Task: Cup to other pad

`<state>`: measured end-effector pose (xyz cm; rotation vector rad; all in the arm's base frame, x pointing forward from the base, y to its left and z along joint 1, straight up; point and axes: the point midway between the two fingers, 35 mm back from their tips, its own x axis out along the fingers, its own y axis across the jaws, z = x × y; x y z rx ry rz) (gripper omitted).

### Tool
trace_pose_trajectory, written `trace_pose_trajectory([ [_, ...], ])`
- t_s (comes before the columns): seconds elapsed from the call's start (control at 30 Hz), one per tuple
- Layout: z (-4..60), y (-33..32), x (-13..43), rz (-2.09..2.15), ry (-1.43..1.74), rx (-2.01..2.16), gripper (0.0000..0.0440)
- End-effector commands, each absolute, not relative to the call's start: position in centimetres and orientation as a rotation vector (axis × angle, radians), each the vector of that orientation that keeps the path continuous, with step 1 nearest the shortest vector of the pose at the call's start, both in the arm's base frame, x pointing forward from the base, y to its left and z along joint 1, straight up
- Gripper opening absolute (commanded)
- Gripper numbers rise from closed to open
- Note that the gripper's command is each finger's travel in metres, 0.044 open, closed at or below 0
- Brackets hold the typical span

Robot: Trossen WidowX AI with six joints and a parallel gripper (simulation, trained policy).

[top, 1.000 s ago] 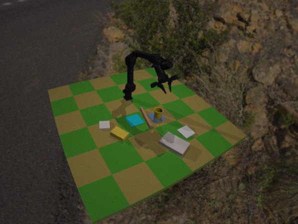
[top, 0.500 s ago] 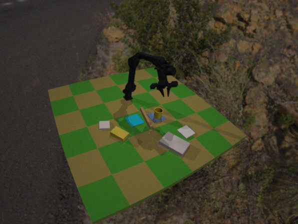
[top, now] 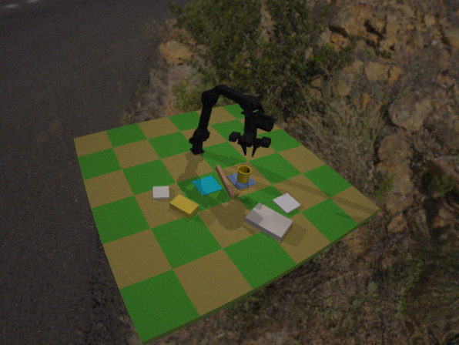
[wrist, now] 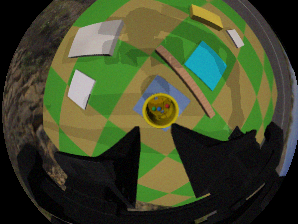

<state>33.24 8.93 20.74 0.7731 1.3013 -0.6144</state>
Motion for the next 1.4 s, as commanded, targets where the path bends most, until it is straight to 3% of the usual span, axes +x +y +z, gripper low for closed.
trace_pose_trajectory([
  [0.0, 19.7, 8.7, 32.9, -0.662, 1.333, 0.754, 0.0158],
  [1.23, 7.3, 7.6, 30.8, -0.893, 1.491, 0.604, 0.0187],
  [1.37, 6.6, 7.4, 30.7, -0.874, 1.493, 0.589, 0.0111],
])
